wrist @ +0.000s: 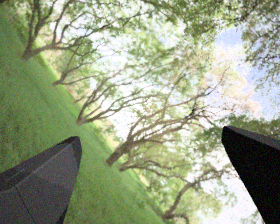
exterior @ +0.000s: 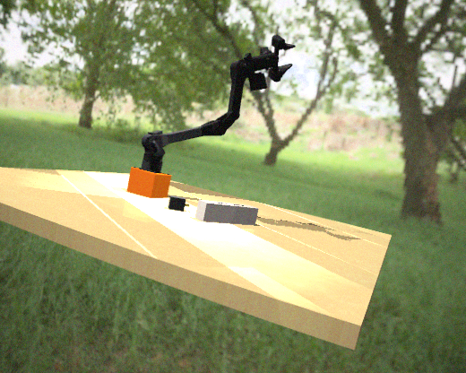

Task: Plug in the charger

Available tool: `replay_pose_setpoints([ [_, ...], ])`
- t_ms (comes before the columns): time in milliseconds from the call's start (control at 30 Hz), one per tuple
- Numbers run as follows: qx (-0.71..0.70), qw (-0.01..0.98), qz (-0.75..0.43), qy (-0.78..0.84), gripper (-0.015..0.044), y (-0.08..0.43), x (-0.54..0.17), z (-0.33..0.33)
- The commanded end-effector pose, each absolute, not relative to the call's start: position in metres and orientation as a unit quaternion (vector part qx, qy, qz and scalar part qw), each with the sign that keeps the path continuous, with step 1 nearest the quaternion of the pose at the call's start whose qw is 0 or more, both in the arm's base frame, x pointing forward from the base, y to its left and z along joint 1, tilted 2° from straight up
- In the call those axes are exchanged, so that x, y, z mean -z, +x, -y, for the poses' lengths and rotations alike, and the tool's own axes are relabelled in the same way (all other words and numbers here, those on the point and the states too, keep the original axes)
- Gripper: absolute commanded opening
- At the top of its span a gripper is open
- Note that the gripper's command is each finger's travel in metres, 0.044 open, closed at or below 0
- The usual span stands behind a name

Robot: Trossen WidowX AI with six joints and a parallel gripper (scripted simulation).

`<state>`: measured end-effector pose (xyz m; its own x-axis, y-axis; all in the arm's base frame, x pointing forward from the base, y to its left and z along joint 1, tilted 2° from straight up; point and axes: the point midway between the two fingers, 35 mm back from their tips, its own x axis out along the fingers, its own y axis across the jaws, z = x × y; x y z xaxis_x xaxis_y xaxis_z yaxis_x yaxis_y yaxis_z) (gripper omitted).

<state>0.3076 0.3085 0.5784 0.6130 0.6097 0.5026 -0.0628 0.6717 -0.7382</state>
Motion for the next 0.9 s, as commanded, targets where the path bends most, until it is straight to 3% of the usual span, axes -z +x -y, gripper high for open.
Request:
replay_pose_setpoints([
  [0,-0.203,0.826,0.391,-0.351,0.0426,0.307,-0.579,-0.308],
  [433,-0.098,0.762,0.535,-0.352,0.044,0.209,-0.651,-0.27],
  [867,0.069,0.697,0.644,-0.308,0.044,0.099,-0.709,-0.181],
])
